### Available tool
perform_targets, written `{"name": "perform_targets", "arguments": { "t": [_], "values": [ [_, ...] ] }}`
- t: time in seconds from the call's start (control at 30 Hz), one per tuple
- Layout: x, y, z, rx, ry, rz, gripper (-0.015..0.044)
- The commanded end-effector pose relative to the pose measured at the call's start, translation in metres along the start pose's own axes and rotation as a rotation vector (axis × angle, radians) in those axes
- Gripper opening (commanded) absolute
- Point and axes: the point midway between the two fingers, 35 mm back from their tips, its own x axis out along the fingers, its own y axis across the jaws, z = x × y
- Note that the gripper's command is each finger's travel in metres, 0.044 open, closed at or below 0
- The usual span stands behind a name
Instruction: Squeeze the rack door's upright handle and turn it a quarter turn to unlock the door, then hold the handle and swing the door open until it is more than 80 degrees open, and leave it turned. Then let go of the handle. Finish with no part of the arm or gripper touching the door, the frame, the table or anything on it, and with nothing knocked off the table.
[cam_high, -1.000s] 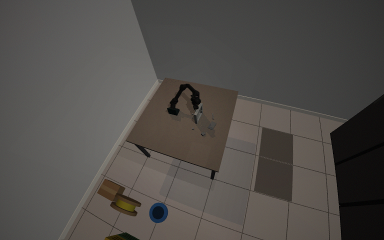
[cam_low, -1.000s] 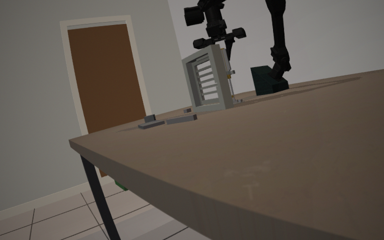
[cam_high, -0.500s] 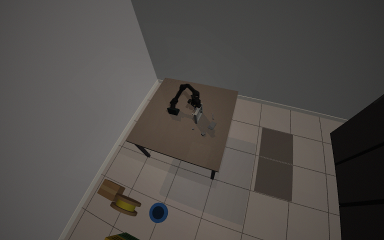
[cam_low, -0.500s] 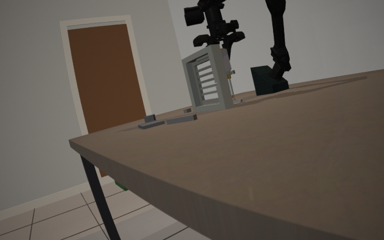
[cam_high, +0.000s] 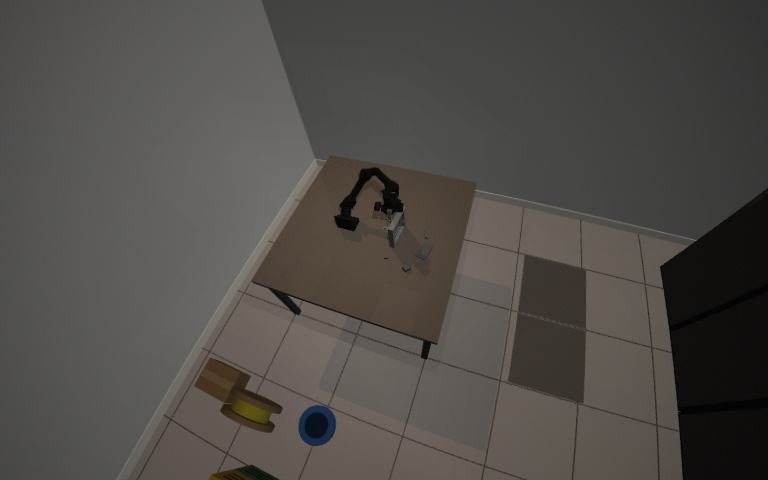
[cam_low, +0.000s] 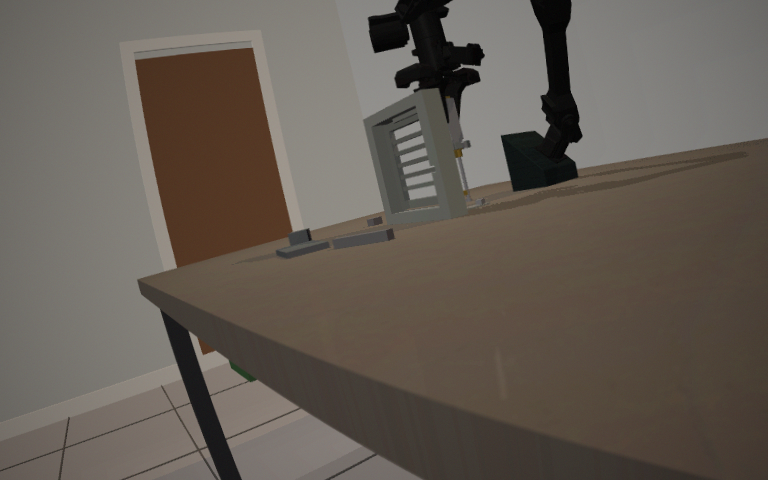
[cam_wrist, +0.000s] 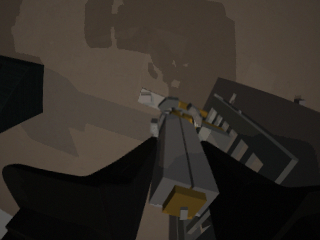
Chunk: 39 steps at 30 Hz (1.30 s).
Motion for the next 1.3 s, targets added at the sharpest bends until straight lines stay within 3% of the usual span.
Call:
{"name": "perform_targets", "arguments": {
  "t": [0.0,0.3,0.67,1.27],
  "values": [
    [0.0013,-0.0014,-0.0006,-0.039,0.005,0.0,0.0026],
    [0.0013,-0.0014,-0.0006,-0.039,0.005,0.0,0.0026],
    [0.0013,-0.0014,-0.0006,-0.039,0.005,0.0,0.0298],
    [0.0011,-0.0015,-0.0012,0.777,0.007,-0.004,0.0298]
  ]
}}
